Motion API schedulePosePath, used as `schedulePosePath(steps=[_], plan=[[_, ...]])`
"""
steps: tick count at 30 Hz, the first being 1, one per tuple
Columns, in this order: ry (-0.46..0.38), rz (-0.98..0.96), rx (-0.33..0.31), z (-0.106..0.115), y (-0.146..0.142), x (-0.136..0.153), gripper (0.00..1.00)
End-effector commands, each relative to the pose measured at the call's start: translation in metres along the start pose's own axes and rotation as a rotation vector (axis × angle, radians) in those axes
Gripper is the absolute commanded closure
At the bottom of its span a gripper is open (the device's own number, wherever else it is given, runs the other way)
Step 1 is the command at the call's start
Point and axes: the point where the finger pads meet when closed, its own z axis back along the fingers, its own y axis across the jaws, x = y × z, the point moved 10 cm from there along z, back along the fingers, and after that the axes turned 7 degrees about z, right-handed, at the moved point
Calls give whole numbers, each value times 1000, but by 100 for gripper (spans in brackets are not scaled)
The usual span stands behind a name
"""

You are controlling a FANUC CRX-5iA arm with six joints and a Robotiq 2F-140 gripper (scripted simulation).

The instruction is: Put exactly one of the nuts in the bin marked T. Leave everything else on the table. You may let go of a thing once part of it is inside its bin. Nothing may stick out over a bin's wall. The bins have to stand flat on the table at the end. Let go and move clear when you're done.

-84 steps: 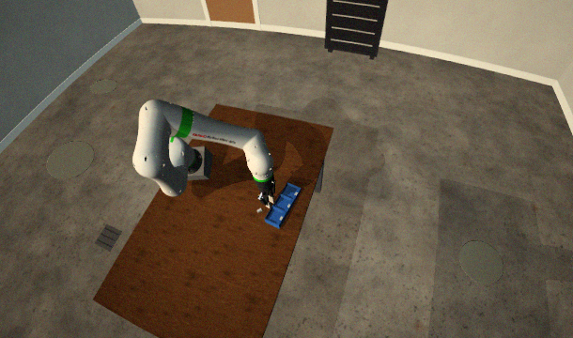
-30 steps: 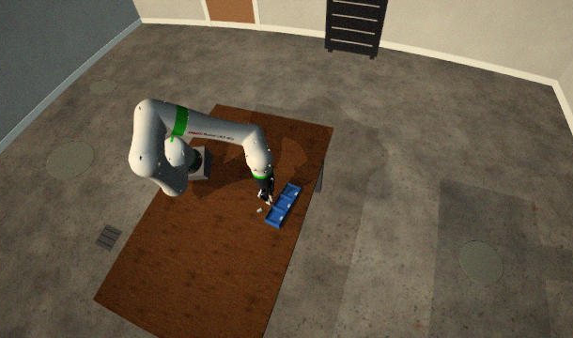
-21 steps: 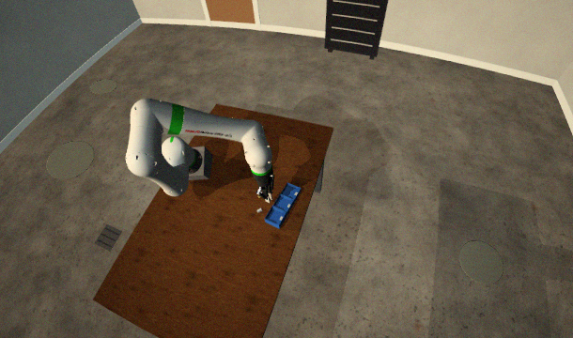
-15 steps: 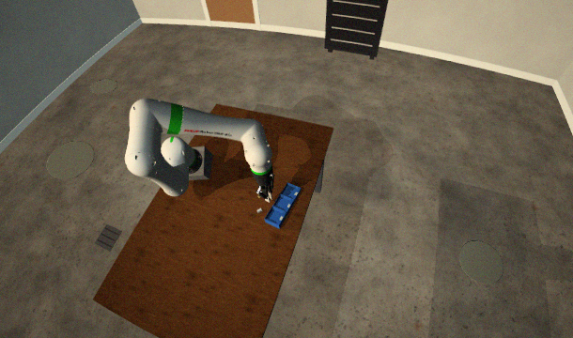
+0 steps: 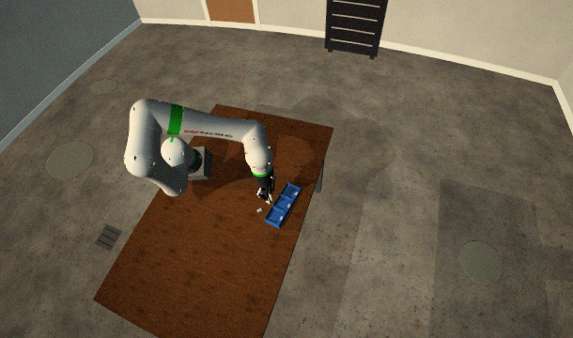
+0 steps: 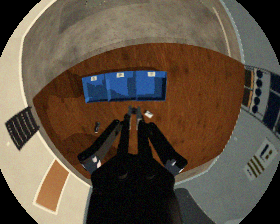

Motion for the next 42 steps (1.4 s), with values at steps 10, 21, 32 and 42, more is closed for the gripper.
schedulePosePath(steps=[10, 21, 32, 42], plan=[[0, -493, -1, 0, 43, -47, 93], [-5, -886, -6, 0, 49, -53, 93], [-10, -1250, -7, 0, 49, -54, 93], [0, -1432, 1, 0, 48, -54, 93]])
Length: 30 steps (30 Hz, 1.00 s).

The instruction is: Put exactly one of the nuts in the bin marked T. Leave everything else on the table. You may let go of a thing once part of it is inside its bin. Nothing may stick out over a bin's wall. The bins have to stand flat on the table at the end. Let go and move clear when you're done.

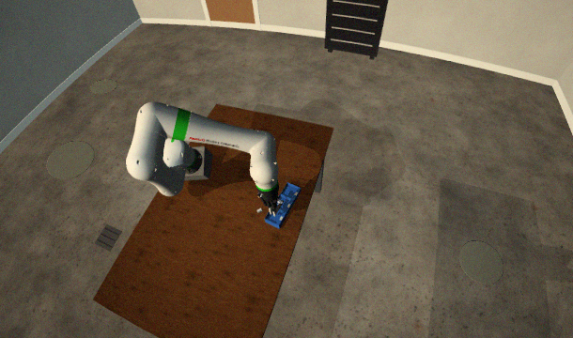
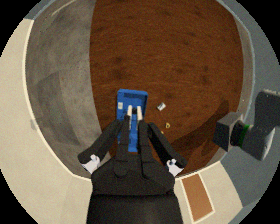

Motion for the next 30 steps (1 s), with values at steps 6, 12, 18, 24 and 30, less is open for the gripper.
schedulePosePath(steps=[6, 12, 18, 24, 30], plan=[[7, -10, -3, 0, 0, 1, 93], [7, -10, -3, 0, 0, 1, 93], [7, -10, -3, -8, 0, 1, 93], [7, -10, -3, -20, 0, 1, 93], [7, -10, -3, -32, 0, 1, 93]])
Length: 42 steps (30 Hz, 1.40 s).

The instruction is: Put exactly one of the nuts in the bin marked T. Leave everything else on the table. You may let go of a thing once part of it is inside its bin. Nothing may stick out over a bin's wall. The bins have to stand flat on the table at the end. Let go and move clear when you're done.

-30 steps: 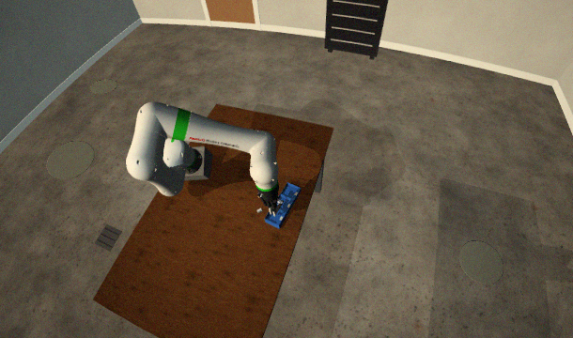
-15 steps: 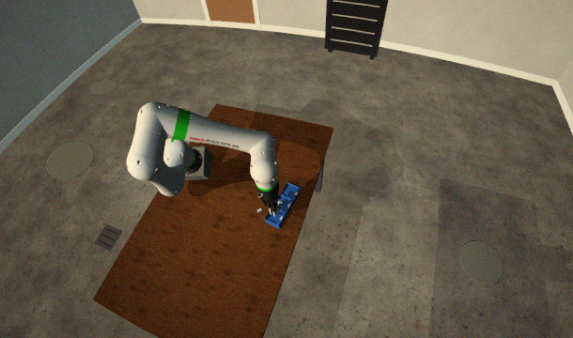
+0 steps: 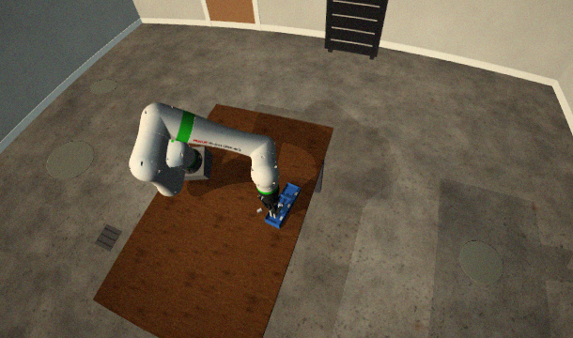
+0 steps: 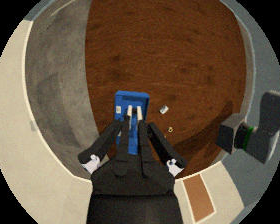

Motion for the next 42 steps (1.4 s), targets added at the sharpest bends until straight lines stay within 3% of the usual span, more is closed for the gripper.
schedulePosePath(steps=[1, 12, 24, 25, 42], plan=[[0, 0, -1, -5, 0, 0, 93], [0, 0, -1, -22, 0, 0, 93], [0, 0, -1, -22, 0, 0, 93], [0, 0, -1, -22, 0, 0, 81], [0, 0, -1, -22, 0, 0, 81]])
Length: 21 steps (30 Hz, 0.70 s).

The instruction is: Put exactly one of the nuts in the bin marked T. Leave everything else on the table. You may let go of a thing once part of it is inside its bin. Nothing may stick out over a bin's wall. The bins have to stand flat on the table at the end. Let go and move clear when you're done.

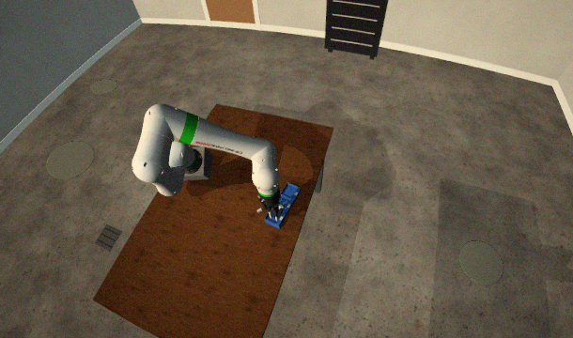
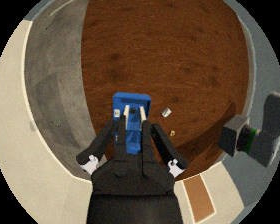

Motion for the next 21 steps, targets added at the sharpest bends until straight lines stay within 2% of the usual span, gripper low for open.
schedulePosePath(steps=[1, 21], plan=[[0, 0, 0, 2, 0, 0, 81], [0, 0, 0, 26, 0, 0, 81]])
